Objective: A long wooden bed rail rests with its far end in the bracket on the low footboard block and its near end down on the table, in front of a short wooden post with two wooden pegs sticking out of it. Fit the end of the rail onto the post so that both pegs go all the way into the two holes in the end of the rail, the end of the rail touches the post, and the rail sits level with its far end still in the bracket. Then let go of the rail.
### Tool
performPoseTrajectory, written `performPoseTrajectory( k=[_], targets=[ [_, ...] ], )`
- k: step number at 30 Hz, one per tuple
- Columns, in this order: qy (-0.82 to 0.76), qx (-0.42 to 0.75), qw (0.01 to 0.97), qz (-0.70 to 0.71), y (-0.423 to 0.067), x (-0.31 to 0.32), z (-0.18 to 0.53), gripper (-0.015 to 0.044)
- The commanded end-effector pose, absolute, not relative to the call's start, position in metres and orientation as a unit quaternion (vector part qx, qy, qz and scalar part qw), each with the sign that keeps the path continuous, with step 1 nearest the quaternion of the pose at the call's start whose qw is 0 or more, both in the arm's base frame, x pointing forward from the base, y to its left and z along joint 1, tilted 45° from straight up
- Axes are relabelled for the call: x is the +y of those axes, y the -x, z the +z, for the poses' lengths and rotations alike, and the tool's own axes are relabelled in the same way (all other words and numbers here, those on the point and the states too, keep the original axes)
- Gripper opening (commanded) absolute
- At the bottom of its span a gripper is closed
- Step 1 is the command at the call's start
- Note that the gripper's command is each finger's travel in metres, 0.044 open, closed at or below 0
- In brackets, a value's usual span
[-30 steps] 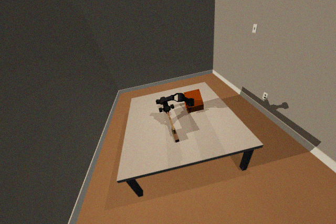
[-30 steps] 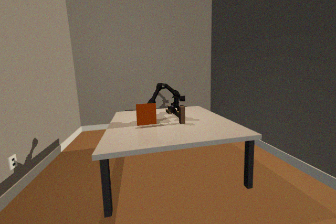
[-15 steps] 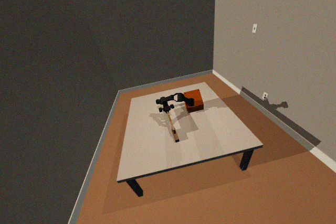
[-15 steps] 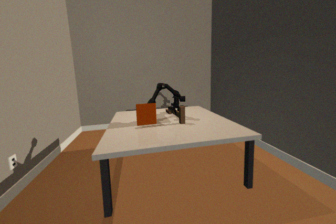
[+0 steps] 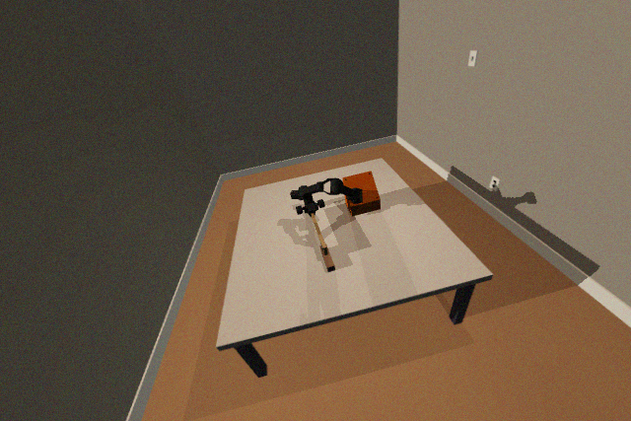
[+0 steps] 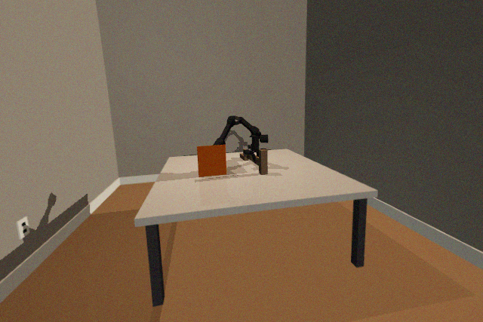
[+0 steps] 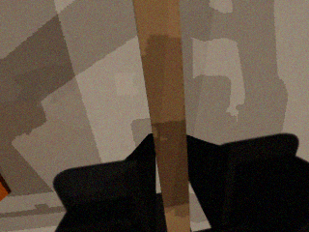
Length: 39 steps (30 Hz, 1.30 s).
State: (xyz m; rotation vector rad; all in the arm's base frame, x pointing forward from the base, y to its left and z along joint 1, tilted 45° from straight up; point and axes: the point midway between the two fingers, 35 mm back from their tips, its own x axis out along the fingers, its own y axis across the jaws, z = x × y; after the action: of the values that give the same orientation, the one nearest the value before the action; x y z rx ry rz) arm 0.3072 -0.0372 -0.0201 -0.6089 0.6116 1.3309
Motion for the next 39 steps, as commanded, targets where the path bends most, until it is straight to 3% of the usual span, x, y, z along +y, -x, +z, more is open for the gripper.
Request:
performPoseTrajectory(
  k=[1,39],
  targets=[
    [0.275,0.273,0.704,0.595,-0.3089,-0.0405,-0.0198,0.0000],
    [0.276,0.273,0.704,0.595,-0.3075,-0.0486,-0.0280,0.0000]
  ],
)
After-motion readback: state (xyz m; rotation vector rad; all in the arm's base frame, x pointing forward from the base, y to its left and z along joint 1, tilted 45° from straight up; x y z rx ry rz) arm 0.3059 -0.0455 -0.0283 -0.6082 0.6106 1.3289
